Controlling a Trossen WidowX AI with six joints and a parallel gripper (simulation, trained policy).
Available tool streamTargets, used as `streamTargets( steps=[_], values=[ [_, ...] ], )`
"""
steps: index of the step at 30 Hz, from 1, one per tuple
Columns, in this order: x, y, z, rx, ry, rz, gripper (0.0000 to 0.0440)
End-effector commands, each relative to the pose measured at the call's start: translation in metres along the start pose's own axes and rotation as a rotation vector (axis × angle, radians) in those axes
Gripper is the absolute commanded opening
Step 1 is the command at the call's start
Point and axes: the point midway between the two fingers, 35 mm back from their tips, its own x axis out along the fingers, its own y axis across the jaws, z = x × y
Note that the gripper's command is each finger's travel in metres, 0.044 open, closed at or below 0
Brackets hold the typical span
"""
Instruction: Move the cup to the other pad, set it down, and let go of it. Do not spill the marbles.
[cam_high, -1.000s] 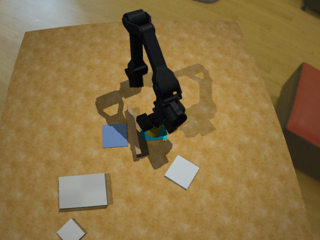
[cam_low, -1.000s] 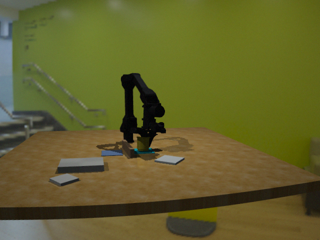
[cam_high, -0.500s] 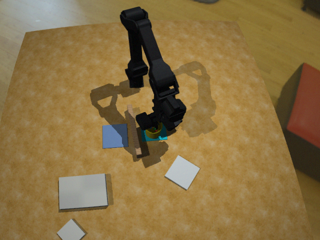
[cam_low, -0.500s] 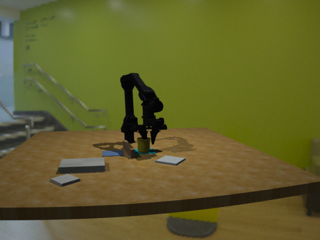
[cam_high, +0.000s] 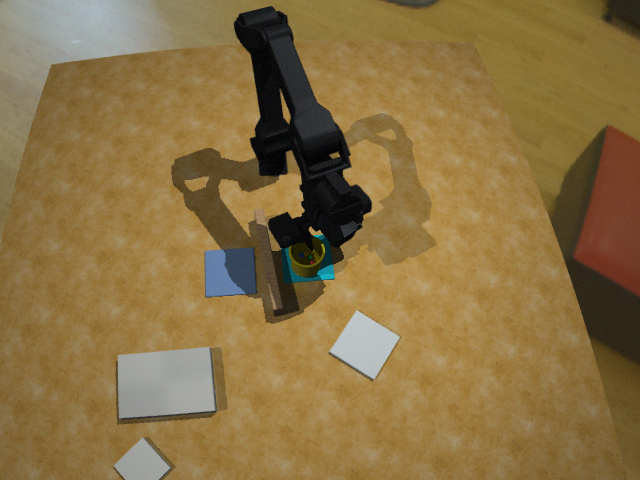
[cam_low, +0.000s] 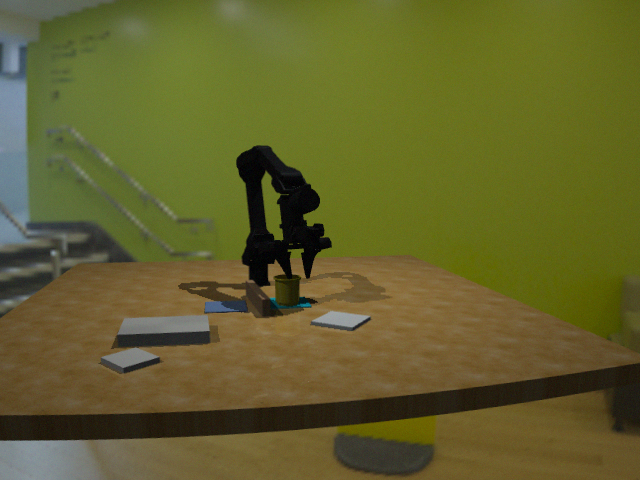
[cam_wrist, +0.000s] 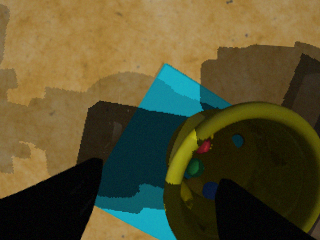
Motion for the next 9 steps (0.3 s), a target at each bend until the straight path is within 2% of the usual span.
streamTargets(
  steps=[1, 6, 9],
  values=[
    [-0.009, 0.001, -0.001, 0.013, -0.027, 0.011, 0.0259],
    [-0.022, 0.000, 0.002, 0.021, -0.070, 0.013, 0.0282],
    [-0.032, -0.001, 0.005, 0.024, -0.099, 0.012, 0.0312]
  ],
)
